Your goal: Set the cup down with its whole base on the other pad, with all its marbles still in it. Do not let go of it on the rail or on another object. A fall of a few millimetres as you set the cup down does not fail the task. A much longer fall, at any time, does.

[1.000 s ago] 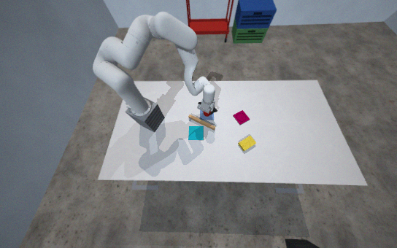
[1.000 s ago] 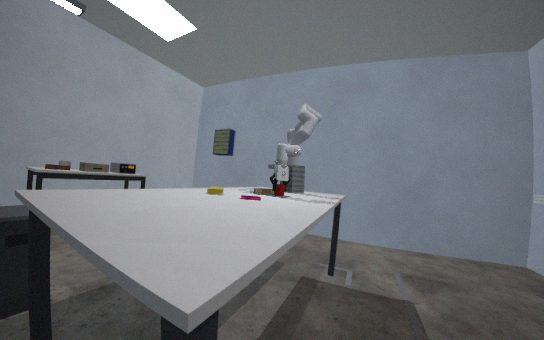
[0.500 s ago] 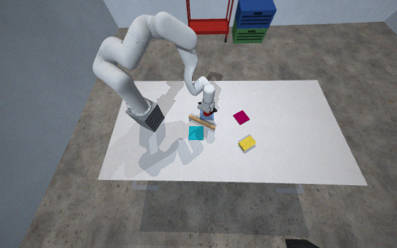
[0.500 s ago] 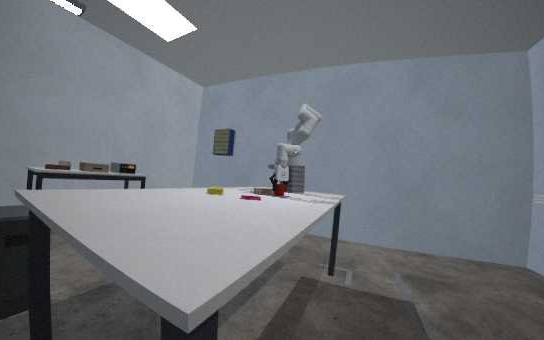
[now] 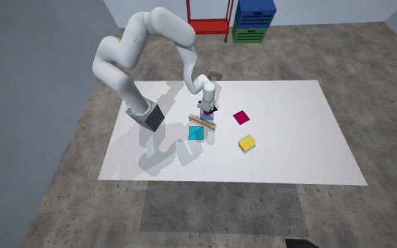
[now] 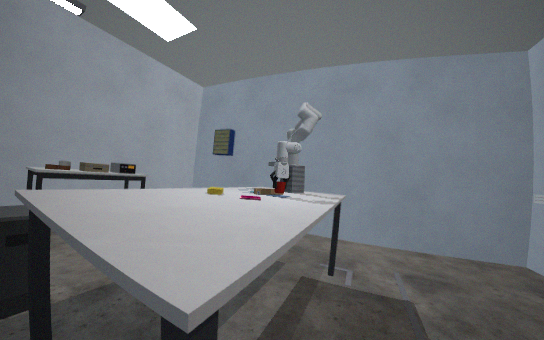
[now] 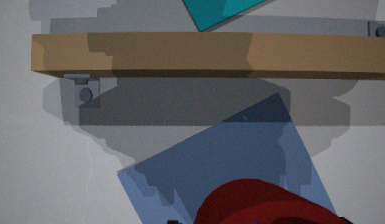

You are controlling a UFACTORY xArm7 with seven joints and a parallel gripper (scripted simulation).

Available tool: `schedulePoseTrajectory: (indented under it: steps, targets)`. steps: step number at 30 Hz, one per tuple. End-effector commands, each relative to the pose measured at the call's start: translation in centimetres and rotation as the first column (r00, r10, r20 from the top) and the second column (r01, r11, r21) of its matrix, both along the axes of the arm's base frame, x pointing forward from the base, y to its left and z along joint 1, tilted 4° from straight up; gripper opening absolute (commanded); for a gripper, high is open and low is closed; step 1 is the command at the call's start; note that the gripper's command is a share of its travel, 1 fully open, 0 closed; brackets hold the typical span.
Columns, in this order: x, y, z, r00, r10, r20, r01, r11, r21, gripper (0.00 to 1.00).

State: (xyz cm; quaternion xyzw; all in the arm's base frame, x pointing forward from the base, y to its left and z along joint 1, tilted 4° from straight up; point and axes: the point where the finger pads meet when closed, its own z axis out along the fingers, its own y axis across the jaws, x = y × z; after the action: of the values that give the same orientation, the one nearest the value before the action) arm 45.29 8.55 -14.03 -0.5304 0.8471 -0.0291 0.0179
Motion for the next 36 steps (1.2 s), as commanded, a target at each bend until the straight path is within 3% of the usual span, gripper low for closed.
schedulePoseTrajectory:
  steps: [1,15,36]
  targets:
    - [0.1,0.1,1.5,1.000,0.000,0.004,0.000,1.000,0.000,0.84]
    - [-0.1,0.1,4.1,1.000,0.000,0.004,0.000,1.000,0.000,0.84]
    - [-0.1,0.1,4.2,1.000,0.000,0.004,0.000,1.000,0.000,0.84]
